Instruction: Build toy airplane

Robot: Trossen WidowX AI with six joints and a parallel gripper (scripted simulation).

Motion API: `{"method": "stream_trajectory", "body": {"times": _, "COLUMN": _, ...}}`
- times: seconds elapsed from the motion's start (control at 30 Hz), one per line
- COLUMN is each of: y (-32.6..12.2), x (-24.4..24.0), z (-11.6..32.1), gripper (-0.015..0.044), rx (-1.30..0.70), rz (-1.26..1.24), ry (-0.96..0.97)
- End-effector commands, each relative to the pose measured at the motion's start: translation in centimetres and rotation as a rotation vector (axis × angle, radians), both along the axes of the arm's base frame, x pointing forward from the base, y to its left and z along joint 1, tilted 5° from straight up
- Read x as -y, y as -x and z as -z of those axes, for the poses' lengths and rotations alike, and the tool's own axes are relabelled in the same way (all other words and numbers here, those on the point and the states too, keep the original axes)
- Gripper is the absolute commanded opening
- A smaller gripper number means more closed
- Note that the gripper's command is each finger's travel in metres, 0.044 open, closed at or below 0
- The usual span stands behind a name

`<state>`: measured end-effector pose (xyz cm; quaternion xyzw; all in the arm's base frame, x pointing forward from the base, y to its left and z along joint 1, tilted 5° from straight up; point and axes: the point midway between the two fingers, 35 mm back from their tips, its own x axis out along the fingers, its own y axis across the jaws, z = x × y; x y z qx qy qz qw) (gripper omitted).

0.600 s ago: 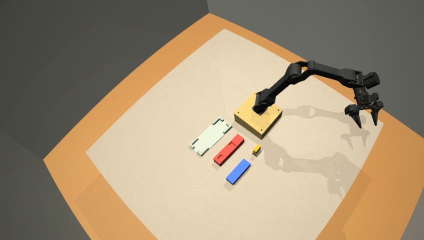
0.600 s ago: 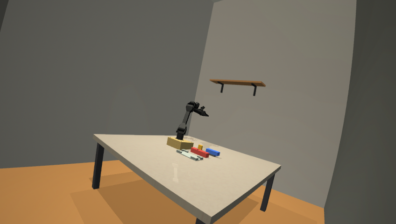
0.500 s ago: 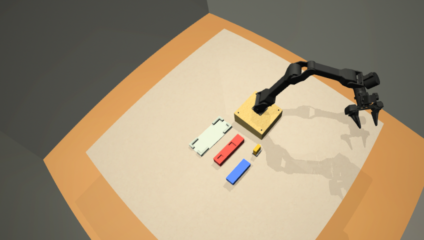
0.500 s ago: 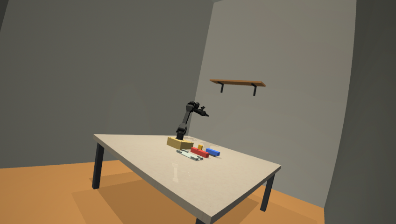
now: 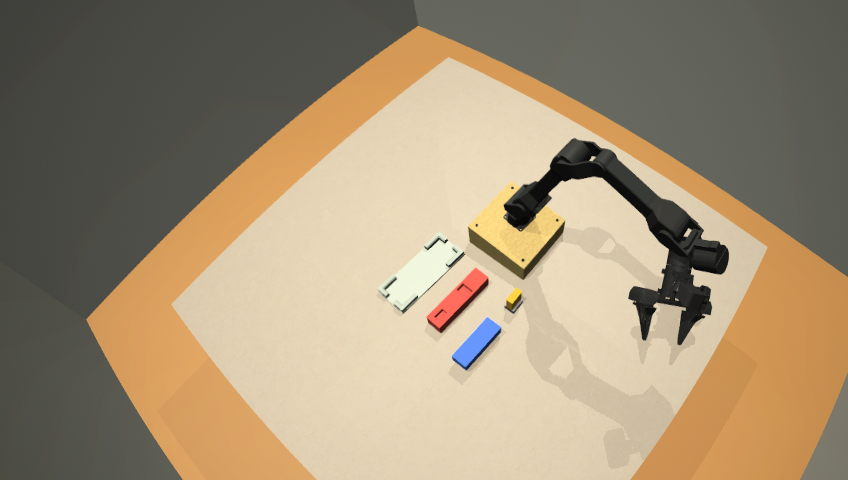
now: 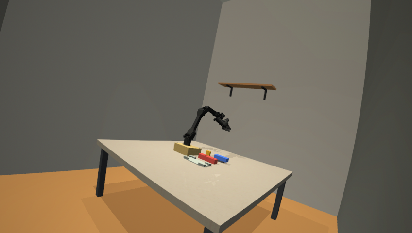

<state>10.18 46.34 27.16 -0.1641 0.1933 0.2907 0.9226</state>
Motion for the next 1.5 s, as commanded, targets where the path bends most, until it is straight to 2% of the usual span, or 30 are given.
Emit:
{"method": "stream_trajectory", "body": {"times": 0.0, "y": -5.2, "x": 2.6, "z": 2.0, "gripper": 0.044, "rx": -0.049, "rz": 0.056, "ry": 0.097}}
{"method": "stream_trajectory", "body": {"times": 0.3, "y": -16.7, "x": 13.0, "z": 7.3, "gripper": 0.044, "rx": -0.251, "rz": 0.228, "ry": 0.282}}
{"method": "stream_trajectory", "body": {"times": 0.57, "y": -21.6, "x": 25.4, "z": 12.0, "gripper": 0.044, "rx": -0.532, "rz": 0.38, "ry": 0.366}}
{"method": "stream_trajectory", "body": {"times": 0.77, "y": -21.3, "x": 34.6, "z": 15.1, "gripper": 0.044, "rx": -0.781, "rz": 0.487, "ry": 0.336}}
{"method": "stream_trajectory", "body": {"times": 1.03, "y": -17.0, "x": 43.8, "z": 17.8, "gripper": 0.044, "rx": -1.094, "rz": 0.608, "ry": 0.155}}
{"method": "stream_trajectory", "body": {"times": 1.23, "y": -16.6, "x": 44.3, "z": 18.3, "gripper": 0.044, "rx": -1.117, "rz": 0.616, "ry": 0.133}}
{"method": "stream_trajectory", "body": {"times": 1.37, "y": -16.6, "x": 43.9, "z": 23.0, "gripper": 0.044, "rx": -1.117, "rz": 0.616, "ry": 0.133}}
{"method": "stream_trajectory", "body": {"times": 1.47, "y": -16.6, "x": 43.9, "z": 23.3, "gripper": 0.044, "rx": -1.117, "rz": 0.616, "ry": 0.133}}
